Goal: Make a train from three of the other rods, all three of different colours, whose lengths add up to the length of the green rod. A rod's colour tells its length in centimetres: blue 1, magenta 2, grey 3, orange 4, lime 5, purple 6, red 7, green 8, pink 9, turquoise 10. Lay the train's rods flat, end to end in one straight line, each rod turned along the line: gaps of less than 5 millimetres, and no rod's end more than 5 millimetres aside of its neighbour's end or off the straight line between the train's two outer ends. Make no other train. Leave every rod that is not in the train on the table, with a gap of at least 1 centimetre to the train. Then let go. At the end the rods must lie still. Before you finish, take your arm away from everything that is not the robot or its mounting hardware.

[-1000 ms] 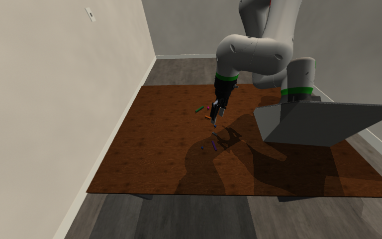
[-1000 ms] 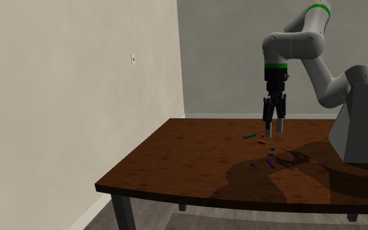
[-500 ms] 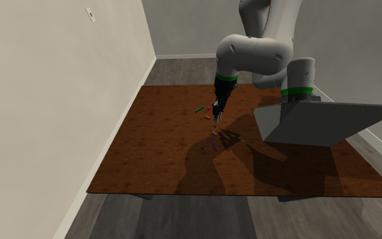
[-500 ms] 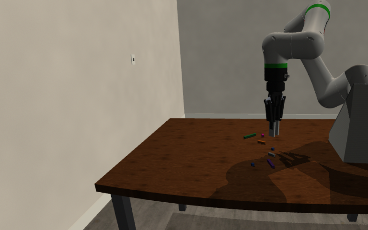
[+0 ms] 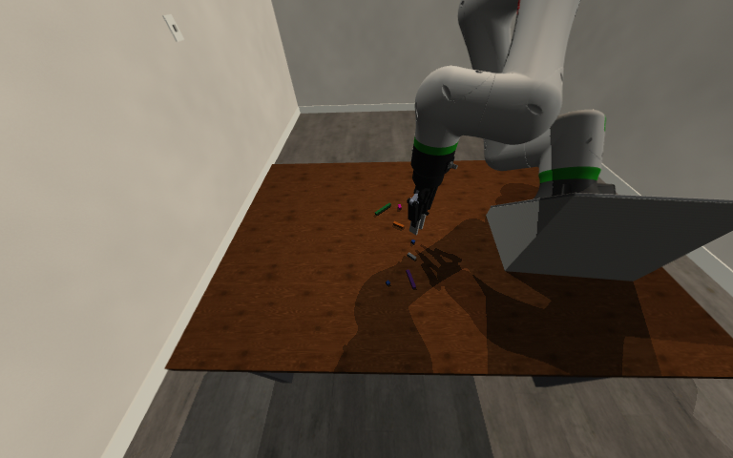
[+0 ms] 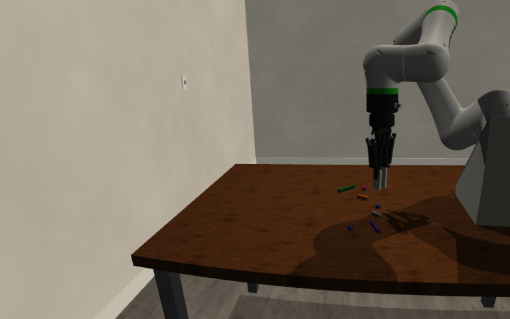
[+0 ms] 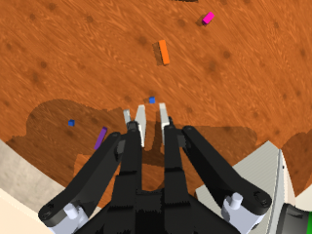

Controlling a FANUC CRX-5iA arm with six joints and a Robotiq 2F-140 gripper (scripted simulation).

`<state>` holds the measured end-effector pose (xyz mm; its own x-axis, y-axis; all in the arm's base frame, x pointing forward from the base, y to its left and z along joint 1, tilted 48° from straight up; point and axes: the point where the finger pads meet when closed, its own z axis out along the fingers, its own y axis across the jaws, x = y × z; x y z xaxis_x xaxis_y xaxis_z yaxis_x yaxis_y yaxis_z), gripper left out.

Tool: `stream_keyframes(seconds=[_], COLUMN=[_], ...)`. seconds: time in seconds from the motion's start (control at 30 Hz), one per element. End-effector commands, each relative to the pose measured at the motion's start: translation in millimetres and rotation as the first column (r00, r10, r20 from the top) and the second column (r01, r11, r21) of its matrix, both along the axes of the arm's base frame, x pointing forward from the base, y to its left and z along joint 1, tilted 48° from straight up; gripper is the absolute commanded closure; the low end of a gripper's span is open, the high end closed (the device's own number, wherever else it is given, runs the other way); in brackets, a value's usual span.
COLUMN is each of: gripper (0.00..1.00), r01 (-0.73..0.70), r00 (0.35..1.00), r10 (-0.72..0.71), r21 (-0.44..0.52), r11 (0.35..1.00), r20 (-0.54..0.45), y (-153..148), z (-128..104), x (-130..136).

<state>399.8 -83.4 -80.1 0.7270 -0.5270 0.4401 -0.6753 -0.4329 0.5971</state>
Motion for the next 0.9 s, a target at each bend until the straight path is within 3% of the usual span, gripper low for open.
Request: stream_keyframes(seconds=[0.0, 0.87], gripper=[0.85, 0.85], r01=[0.000, 0.000], r00=[1.000, 1.000], r10=[0.000, 0.000], r21=[0.000, 0.000], r11=[1.000, 1.000], r20=[0.000, 0.000], y=[-0.1, -17.1], z=[-0.2, -16.0], x=[0.1, -2.6])
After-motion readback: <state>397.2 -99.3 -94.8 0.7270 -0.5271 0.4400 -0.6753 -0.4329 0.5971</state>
